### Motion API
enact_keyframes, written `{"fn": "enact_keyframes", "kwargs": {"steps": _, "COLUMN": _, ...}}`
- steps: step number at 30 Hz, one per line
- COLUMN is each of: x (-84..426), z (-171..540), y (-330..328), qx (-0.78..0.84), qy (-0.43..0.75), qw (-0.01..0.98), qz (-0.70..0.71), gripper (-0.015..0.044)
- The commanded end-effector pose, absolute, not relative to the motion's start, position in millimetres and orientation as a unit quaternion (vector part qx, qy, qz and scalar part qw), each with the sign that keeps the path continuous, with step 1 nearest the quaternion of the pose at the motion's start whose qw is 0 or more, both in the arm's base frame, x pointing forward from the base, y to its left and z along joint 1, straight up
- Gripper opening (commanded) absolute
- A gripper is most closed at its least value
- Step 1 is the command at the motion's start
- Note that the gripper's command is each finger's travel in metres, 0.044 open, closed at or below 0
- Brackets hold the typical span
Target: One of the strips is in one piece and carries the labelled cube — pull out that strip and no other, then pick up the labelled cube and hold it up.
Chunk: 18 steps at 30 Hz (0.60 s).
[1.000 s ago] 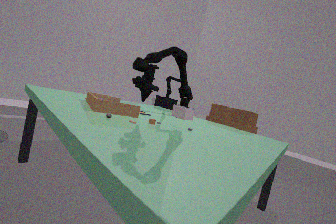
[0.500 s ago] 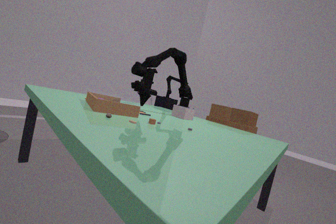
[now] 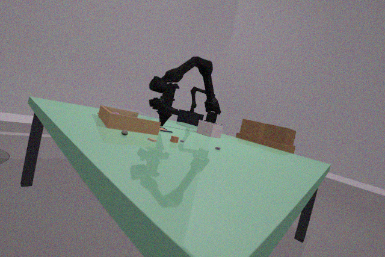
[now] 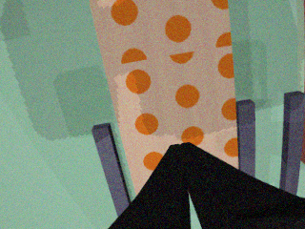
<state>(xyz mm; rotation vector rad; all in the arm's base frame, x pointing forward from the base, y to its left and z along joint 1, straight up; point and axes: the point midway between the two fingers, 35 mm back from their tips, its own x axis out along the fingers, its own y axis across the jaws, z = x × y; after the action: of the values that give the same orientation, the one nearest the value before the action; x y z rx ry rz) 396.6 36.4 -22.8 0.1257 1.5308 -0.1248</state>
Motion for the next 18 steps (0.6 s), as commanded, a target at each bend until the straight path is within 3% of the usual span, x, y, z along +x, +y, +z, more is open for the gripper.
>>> {"fn": "enact_keyframes", "kwargs": {"steps": 1, "x": 394.6, "z": -31.5, "y": 35.8, "qx": 0.057, "qy": 0.694, "qw": 0.716, "qz": -0.054, "gripper": 0.0}}
{"fn": "enact_keyframes", "kwargs": {"steps": 18, "x": 394.2, "z": -35.6, "y": 35.1, "qx": 0.057, "qy": 0.694, "qw": 0.716, "qz": -0.054, "gripper": 0.0}}
